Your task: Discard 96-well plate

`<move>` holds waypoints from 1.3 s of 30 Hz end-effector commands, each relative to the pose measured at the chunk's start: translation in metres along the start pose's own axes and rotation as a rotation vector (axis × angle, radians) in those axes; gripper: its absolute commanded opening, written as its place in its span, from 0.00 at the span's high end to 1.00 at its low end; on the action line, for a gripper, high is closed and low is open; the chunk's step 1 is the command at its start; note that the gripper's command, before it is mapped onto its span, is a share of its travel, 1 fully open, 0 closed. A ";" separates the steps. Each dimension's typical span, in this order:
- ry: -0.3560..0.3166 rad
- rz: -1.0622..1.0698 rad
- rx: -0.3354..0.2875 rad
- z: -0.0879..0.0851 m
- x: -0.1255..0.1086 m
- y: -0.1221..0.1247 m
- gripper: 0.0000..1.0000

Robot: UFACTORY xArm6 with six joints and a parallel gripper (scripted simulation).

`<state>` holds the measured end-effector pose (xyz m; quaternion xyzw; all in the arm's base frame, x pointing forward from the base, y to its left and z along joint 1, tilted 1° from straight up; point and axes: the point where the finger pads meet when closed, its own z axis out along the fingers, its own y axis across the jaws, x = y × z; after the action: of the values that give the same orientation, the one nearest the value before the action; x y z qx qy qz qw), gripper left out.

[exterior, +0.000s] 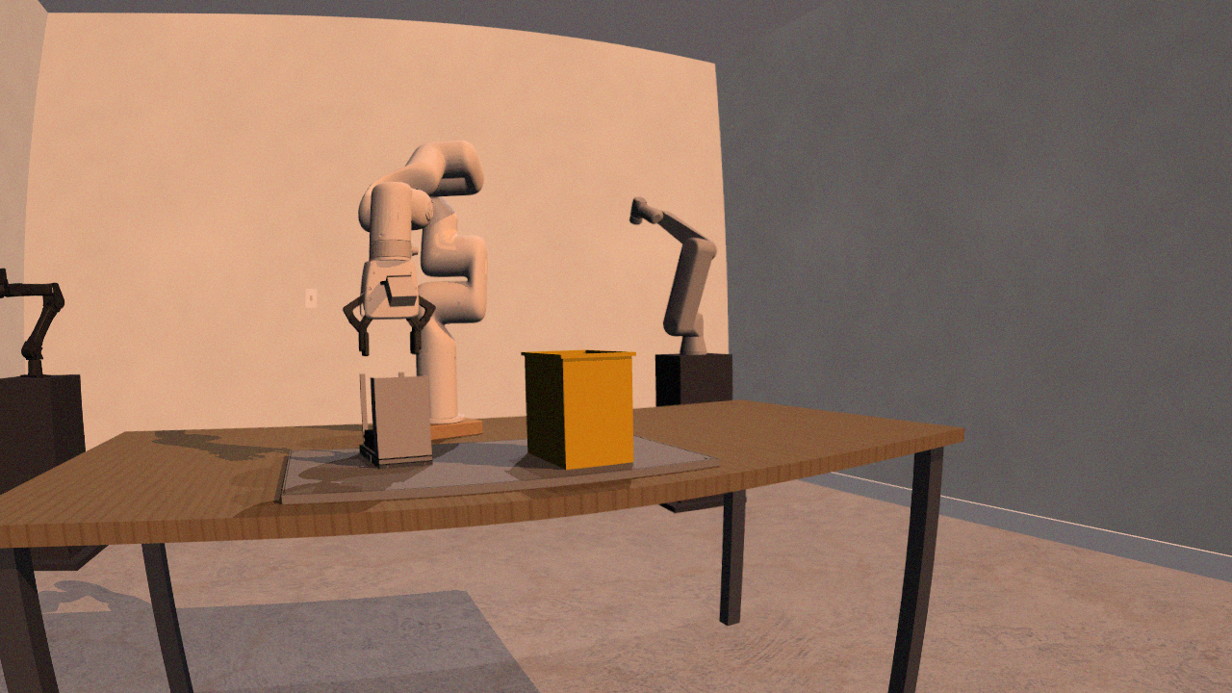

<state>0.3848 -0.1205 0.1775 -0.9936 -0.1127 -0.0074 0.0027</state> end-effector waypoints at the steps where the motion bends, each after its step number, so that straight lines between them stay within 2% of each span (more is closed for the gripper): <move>1: 0.004 0.000 -0.002 0.007 0.001 0.001 0.00; 39: 0.004 0.000 -0.002 0.064 0.001 0.001 0.00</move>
<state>0.3855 -0.1200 0.1193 -0.9936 -0.1127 -0.0072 0.0028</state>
